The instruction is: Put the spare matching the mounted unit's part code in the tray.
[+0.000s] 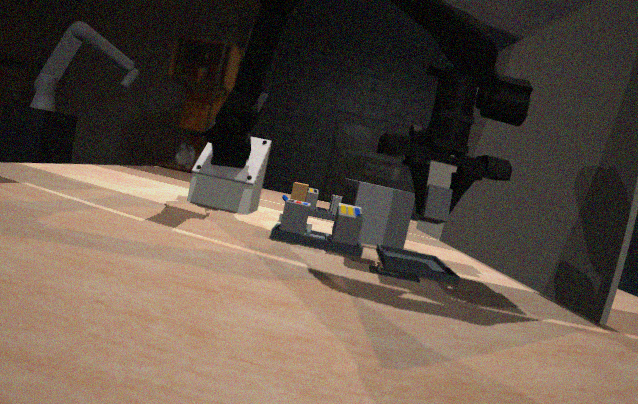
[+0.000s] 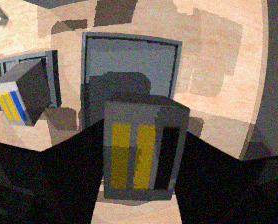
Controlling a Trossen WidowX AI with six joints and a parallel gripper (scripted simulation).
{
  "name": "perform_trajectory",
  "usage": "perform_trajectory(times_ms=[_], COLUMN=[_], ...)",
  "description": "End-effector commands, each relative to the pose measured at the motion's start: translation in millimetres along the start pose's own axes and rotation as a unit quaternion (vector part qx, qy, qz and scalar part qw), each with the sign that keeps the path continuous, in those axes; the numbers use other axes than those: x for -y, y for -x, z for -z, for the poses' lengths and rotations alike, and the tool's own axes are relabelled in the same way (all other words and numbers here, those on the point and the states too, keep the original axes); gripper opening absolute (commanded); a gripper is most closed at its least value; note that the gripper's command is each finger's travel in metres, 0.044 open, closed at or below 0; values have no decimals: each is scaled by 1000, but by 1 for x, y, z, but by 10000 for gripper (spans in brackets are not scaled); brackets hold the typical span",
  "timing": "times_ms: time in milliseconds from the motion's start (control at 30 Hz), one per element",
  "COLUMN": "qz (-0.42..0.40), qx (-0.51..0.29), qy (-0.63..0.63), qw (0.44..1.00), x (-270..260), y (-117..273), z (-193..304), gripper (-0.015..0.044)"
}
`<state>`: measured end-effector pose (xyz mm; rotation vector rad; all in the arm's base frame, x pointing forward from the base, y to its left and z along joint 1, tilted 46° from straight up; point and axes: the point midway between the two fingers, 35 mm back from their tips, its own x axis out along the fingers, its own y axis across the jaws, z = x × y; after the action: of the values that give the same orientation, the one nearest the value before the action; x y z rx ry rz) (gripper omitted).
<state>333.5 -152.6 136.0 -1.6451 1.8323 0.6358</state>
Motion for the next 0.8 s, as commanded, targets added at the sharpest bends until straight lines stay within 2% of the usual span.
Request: perform_trajectory(times_ms=[0, 767], qz=[0, -1], qx=[-1, -2], qy=[3, 3], qw=[1000, 1000], x=[-1, -3], y=[-4, -23], z=[-1, 1], gripper=[0, 0])
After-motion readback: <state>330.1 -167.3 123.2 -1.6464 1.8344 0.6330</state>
